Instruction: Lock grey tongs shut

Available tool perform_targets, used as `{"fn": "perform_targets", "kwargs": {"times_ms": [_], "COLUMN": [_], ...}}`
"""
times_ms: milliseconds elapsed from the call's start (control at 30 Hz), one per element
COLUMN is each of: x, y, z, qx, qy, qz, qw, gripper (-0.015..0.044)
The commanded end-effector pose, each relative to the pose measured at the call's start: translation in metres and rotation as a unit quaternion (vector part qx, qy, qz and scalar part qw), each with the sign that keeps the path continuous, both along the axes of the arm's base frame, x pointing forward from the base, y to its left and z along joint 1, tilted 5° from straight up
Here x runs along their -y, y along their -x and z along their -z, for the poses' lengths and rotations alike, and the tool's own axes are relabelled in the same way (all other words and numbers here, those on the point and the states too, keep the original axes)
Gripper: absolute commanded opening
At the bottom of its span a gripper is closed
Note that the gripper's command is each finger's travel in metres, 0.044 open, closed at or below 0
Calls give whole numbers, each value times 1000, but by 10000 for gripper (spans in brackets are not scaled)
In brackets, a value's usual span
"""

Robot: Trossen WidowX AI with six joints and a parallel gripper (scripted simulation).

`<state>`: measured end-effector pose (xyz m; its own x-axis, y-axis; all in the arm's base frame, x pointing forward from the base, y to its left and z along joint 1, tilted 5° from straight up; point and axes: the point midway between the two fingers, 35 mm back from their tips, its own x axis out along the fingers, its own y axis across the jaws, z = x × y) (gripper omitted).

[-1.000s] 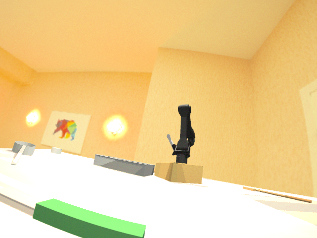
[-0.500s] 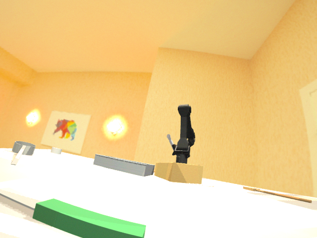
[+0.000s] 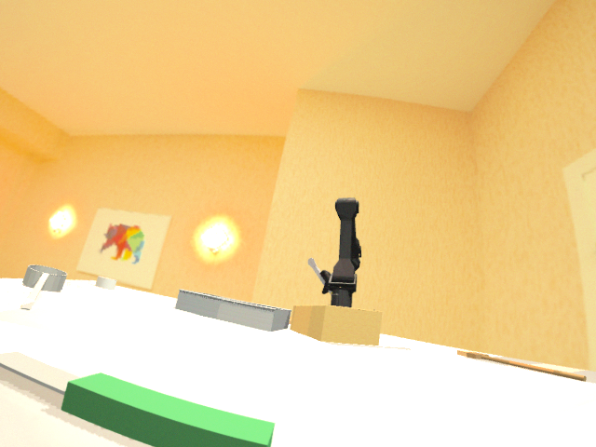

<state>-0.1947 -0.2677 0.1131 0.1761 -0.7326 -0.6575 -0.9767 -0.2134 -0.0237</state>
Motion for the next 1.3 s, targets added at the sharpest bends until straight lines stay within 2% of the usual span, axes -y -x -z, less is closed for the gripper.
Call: {"fn": "perform_targets", "kwargs": {"times_ms": [0,467,900,1267], "x": [6,15,14,13], "y": [1,-3,-8,-9], "z": [-1,-6,-22,-25], "qx": [-3,-35,-94,-102], "qy": [-45,-203,-340,-354], "qz": [3,2,-2,-3], "qw": [999,979,936,930], "gripper": [-150,-150,-150,-150]}}
